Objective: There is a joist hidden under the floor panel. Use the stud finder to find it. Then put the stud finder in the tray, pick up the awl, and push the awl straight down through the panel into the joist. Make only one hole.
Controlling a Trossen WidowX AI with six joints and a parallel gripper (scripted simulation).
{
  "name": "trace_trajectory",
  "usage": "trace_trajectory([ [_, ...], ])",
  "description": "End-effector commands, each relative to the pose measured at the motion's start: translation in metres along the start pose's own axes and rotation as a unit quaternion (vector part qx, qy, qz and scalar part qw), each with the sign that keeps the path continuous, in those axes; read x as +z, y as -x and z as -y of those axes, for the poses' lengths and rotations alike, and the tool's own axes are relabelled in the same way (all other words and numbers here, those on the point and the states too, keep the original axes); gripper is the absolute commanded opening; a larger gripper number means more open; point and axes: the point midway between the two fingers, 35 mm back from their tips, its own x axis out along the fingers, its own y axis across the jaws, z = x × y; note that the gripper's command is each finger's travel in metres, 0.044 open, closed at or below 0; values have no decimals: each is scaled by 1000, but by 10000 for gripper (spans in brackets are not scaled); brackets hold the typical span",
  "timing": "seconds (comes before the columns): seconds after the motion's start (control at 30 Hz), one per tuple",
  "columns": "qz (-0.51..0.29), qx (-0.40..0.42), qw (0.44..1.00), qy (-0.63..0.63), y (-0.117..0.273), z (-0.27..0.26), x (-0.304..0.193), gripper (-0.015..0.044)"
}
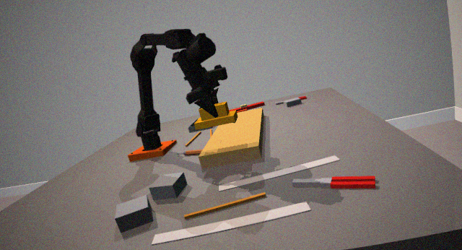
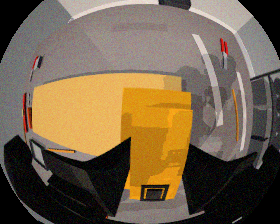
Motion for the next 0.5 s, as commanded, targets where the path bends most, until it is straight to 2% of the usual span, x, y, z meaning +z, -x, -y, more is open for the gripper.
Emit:
trace_trajectory([
  [0.0,4,-3,1000,2,0,-3,13,0],
  [0.47,4,-3,1000,2,-14,-3,10,0],
])
